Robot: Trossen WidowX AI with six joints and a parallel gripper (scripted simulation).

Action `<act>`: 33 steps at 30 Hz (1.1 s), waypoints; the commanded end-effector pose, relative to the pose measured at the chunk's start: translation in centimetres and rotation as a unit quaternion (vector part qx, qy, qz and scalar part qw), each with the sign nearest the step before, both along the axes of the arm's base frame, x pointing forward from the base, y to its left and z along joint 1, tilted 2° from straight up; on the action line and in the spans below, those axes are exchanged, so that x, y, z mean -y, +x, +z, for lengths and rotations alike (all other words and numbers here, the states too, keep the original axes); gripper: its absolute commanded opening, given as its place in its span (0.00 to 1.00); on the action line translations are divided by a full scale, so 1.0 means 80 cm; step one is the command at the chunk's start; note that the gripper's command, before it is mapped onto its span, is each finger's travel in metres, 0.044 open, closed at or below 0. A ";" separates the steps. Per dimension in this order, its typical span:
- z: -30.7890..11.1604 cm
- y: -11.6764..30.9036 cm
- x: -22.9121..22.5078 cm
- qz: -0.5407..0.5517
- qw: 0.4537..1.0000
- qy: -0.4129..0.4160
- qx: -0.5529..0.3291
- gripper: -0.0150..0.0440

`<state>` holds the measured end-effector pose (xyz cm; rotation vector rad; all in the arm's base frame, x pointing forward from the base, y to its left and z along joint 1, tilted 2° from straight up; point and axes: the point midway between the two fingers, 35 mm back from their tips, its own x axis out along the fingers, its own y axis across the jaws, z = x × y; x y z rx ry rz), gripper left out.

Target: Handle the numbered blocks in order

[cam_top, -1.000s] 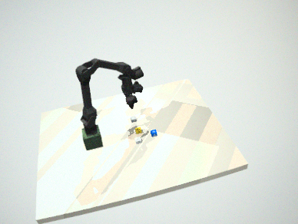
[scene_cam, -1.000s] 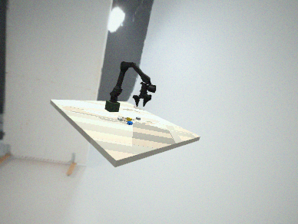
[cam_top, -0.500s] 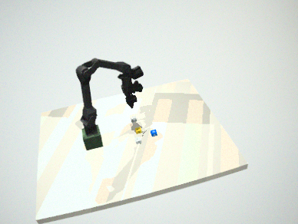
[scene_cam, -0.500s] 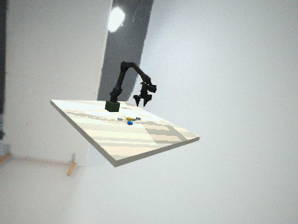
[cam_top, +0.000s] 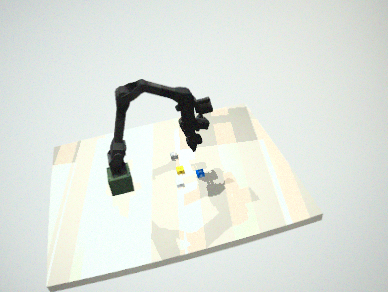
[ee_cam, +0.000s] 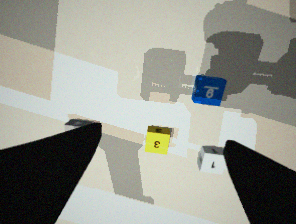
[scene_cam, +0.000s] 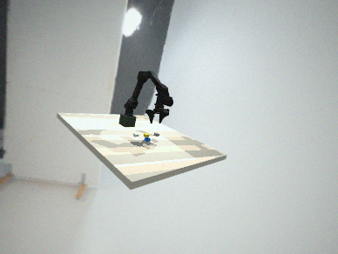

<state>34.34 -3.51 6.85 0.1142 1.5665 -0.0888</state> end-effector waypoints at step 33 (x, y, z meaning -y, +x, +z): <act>0.000 -0.099 0.091 0.001 1.000 -0.005 -0.004 0.93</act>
